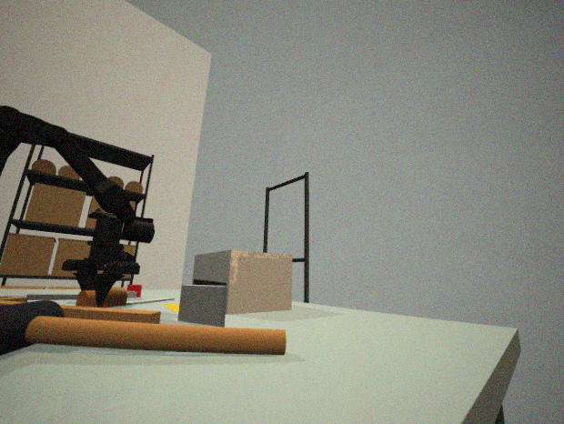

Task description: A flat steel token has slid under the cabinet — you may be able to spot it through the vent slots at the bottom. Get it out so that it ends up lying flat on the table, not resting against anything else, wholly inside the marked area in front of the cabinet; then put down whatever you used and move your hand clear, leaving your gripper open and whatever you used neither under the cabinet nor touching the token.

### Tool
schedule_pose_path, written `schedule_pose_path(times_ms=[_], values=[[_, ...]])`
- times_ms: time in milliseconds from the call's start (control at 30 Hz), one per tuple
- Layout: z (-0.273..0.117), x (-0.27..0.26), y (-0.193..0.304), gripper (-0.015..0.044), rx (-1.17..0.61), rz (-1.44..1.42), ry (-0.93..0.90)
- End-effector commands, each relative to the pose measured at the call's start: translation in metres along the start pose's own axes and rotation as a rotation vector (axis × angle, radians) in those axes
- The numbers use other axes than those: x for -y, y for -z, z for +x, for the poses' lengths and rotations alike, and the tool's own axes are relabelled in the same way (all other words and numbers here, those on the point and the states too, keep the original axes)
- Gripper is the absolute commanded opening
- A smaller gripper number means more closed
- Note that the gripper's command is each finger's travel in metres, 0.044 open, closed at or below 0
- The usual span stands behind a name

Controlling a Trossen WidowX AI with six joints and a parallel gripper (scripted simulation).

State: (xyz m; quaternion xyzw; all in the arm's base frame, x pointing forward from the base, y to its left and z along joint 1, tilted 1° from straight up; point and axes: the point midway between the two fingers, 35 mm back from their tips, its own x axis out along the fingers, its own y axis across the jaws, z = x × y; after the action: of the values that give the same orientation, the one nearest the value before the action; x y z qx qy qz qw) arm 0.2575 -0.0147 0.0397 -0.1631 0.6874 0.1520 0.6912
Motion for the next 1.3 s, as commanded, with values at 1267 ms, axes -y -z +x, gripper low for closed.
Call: schedule_pose_path(times_ms=[1267], values=[[-0.001, 0.035, 0.025, 0.0000, 0.001, 0.001, 0.008]])
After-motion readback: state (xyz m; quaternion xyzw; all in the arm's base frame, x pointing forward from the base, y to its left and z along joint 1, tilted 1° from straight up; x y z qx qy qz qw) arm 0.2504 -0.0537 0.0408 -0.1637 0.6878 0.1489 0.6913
